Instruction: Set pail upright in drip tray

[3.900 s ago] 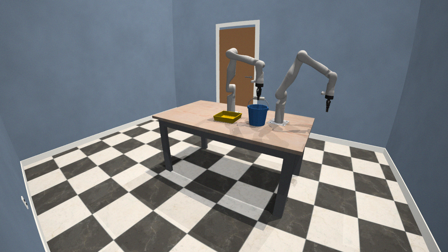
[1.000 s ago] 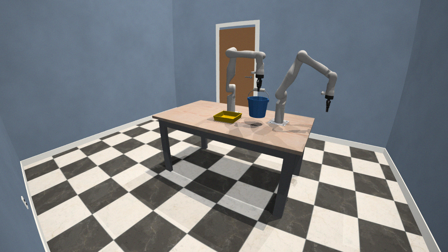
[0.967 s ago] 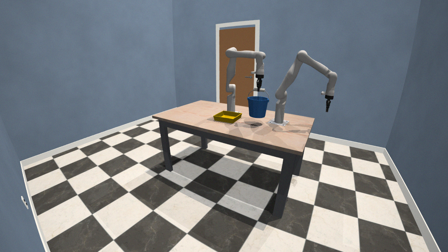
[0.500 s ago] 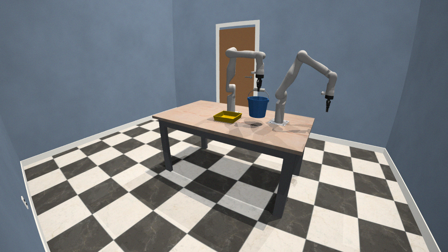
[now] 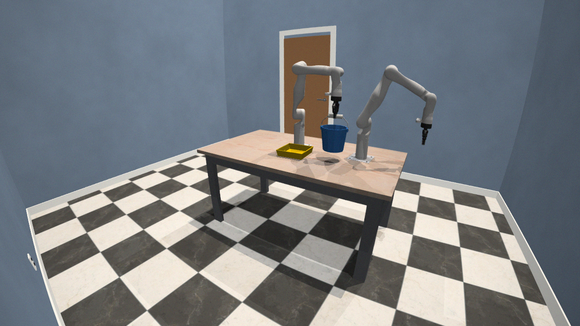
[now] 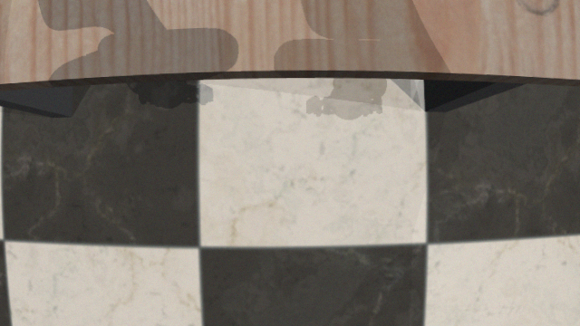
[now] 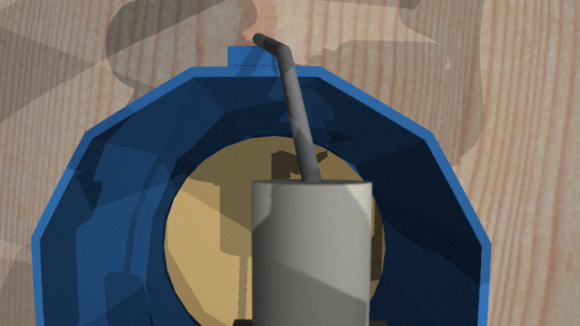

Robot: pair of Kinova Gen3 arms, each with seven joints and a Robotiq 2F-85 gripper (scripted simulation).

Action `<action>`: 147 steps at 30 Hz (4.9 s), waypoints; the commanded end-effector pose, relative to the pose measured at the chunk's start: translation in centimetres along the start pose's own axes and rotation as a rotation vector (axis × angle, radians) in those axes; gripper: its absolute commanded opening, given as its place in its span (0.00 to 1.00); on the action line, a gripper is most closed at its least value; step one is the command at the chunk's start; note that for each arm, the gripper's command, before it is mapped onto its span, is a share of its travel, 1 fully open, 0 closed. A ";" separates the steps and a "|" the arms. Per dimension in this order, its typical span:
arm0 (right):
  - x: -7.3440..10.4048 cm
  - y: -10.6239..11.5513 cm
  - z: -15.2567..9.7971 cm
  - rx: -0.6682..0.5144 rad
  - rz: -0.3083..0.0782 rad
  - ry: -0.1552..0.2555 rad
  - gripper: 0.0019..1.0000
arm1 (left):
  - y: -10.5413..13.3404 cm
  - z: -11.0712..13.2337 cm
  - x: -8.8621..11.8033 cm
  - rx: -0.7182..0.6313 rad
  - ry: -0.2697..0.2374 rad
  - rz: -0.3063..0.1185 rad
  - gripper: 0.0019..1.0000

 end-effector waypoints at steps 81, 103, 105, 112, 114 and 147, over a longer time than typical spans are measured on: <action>0.4 -8.0 0.6 0.011 -0.002 0.001 0.10 | 0.0 0.4 0.1 -0.006 0.006 -0.006 1.00; 0.3 -13.3 0.7 0.011 -0.001 0.004 0.10 | 0.0 0.4 0.1 -0.006 0.006 -0.006 1.00; 0.3 -13.7 0.7 0.011 -0.001 0.004 0.10 | 0.0 0.4 0.1 -0.006 0.006 -0.006 1.00; 0.3 -14.5 0.7 0.011 -0.007 0.002 0.10 | 0.0 0.4 0.1 -0.006 0.006 -0.006 1.00; 0.5 -14.7 0.6 0.011 -0.012 -0.001 0.10 | 0.0 0.4 0.1 -0.006 0.006 -0.006 1.00; 0.5 -19.2 1.1 0.025 -0.012 0.008 0.10 | 0.0 0.4 0.1 -0.006 0.006 -0.006 1.00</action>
Point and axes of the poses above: on each arm, the point where the finger pads meet when closed, its own x axis back along the fingers, its own z axis across the jaws, y = z × x, the point moved 5 cm from there along x, back along the fingers, and after that the axes turned 4 degrees about -x, right-handed, at the moved point
